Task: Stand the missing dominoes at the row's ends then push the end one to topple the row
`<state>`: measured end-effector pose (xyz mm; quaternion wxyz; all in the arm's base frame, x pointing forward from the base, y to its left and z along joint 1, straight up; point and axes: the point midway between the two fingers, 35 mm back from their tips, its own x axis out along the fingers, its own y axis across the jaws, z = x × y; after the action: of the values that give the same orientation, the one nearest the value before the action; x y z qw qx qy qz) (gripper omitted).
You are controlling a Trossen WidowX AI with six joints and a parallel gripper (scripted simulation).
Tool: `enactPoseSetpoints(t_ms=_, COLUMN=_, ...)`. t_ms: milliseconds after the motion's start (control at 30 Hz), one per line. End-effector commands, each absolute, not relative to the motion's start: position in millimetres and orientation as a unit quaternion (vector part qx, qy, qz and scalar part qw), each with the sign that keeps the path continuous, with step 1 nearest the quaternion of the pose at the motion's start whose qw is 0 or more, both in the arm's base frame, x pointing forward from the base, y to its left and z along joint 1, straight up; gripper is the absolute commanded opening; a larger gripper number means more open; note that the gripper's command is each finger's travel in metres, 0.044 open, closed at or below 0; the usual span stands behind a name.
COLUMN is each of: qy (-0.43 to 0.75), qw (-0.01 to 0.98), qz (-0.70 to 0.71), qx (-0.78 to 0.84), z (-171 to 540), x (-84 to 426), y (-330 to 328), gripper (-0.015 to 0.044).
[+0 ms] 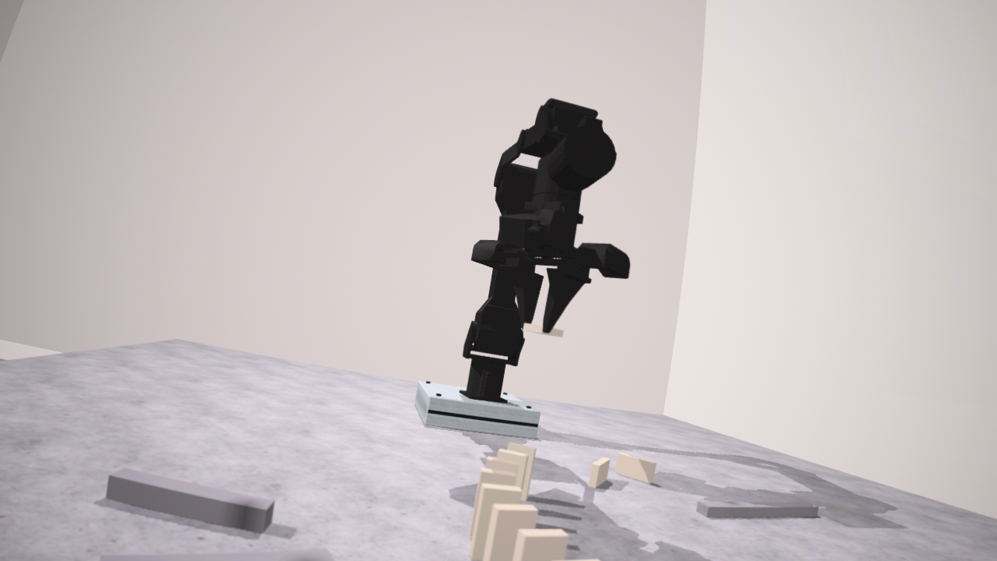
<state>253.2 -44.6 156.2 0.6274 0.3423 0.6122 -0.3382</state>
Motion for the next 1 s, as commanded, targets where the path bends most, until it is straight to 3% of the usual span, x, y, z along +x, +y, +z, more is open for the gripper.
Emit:
enactPoseSetpoints(t_ms=0, qy=0.600, qw=0.616, qz=-0.360, qx=0.361, z=157, x=241, y=-86, gripper=0.0107)
enactPoseSetpoints(t_ms=167, qy=0.585, qw=0.601, qz=-0.386, qx=0.385, z=157, x=218, y=-132, gripper=0.0107)
enactPoseSetpoints(t_ms=967, qy=0.494, qw=0.724, qz=-0.432, qx=0.214, z=122, x=248, y=-146, gripper=0.0107)
